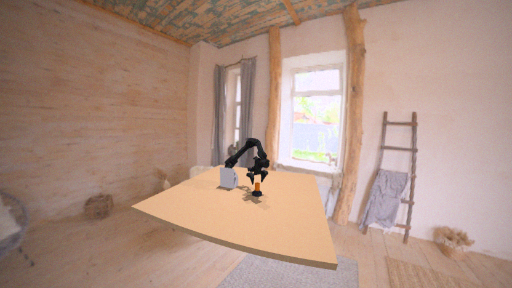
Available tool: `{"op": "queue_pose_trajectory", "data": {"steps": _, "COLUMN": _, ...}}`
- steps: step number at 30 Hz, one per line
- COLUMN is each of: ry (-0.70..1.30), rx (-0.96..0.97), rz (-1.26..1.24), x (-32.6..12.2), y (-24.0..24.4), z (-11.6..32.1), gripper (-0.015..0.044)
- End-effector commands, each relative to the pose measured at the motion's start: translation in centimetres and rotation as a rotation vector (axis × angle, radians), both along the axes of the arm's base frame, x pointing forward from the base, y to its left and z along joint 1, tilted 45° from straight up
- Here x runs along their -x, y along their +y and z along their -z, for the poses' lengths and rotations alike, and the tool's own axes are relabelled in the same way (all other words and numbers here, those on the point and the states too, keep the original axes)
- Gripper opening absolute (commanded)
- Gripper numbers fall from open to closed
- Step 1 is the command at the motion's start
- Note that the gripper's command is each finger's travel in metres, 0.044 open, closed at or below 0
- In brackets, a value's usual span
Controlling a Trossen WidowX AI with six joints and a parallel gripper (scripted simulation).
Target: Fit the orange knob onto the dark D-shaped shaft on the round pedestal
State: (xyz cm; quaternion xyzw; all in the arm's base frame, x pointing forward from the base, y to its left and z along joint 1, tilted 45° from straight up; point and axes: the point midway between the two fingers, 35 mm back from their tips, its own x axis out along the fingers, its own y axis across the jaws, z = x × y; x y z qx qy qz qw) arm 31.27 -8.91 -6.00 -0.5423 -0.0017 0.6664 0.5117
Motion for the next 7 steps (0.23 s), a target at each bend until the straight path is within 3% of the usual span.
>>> {"op": "queue_pose_trajectory", "data": {"steps": 1, "ry": -0.030, "rx": 0.035, "rz": 0.001, "x": 0.54, "y": -3.32, "z": -3.47, "gripper": 0.0440}}
{"op": "queue_pose_trajectory", "data": {"steps": 7, "ry": -0.030, "rx": 0.035, "rz": 0.001, "x": 0.40, "y": -3.43, "z": -3.39, "gripper": 0.0440}}
